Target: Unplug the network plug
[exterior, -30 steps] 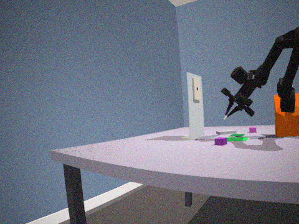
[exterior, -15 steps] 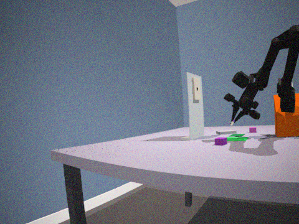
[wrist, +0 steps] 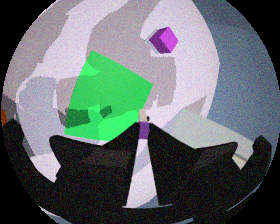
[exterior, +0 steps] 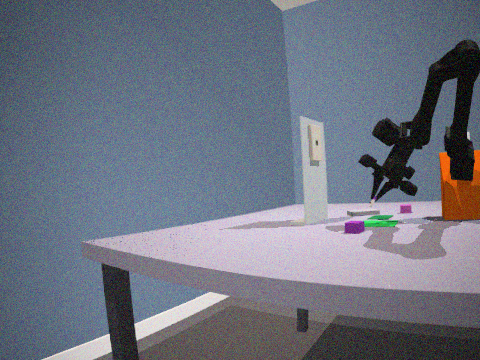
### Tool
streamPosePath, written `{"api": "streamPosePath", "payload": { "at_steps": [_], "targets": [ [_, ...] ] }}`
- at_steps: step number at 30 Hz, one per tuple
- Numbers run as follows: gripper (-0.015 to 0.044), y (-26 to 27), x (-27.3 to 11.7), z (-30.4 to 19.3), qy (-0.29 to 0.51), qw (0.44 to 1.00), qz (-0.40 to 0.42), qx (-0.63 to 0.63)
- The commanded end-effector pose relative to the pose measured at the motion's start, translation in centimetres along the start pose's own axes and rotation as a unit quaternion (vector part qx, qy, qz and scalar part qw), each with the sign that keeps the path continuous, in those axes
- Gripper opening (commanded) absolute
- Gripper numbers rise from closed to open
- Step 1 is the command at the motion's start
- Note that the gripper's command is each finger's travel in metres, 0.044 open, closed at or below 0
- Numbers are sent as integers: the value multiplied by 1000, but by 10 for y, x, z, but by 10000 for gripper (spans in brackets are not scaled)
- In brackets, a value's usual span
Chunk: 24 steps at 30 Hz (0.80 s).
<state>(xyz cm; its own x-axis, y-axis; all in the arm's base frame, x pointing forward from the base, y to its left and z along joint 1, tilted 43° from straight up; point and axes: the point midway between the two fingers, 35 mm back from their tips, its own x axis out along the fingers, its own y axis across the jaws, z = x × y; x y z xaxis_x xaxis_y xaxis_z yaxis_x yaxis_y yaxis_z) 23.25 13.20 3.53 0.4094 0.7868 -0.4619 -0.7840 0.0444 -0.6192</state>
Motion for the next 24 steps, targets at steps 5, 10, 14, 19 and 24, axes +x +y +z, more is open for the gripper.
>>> {"api": "streamPosePath", "payload": {
  "at_steps": [5, 10, 14, 19, 24],
  "targets": [
    [0, 4, 5, -1, 2, 1000, 1, 3],
    [0, 6, 8, -2, 3, 1000, 1, 3],
    [0, 8, 11, -2, 3, 1000, 2, 3],
    [0, 10, 14, -2, 3, 1000, 2, 3],
    [0, 12, 17, -2, 3, 1000, 2, 3]
  ]
}}
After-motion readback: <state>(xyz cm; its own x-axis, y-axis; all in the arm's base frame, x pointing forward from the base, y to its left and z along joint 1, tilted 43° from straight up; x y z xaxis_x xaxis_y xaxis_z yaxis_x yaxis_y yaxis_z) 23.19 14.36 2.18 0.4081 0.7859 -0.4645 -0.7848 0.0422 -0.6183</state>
